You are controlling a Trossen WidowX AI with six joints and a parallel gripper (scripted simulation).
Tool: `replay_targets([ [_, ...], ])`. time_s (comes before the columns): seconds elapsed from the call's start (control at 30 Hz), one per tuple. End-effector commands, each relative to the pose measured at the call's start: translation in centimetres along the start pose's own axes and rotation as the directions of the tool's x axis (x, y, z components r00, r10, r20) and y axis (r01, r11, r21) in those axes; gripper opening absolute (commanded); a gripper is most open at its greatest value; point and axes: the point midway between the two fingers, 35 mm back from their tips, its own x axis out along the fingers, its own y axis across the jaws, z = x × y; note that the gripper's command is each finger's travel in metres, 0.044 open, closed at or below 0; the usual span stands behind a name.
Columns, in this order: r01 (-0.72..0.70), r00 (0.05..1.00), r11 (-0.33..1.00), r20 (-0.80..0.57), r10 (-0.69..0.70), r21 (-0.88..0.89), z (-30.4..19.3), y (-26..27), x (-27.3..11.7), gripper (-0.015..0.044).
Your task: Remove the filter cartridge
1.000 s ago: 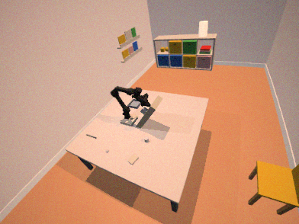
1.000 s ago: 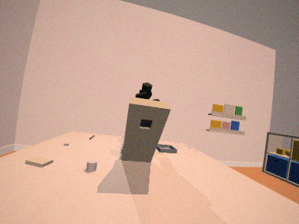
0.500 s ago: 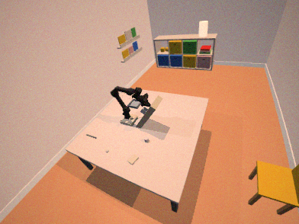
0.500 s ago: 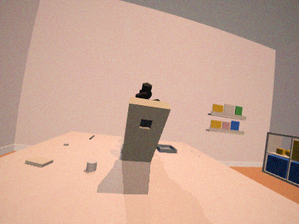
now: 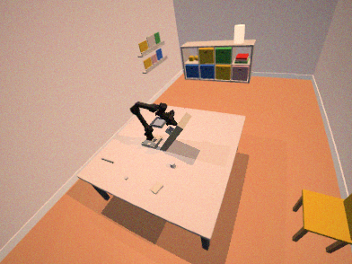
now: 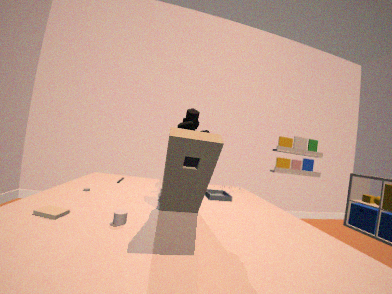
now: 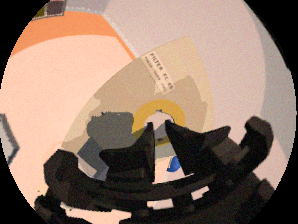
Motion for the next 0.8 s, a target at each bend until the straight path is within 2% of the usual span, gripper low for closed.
replay_targets([
  [0.0, 0.003, 1.000, 1.000, -0.001, -0.003, 0.000, -0.01, -0.07, 0.07, 0.0000],
  [0.13, 0.003, 1.000, 0.999, -0.001, -0.002, 0.040, -0.02, -0.10, 0.33, 0.0000],
  [0.4, 0.003, 1.000, 0.954, -0.001, -0.002, 0.299, -0.03, -0.14, 0.77, 0.0000],
  [0.77, 0.003, 1.000, 0.774, -0.001, -0.002, 0.633, -0.03, -0.15, 0.90, 0.0000],
])
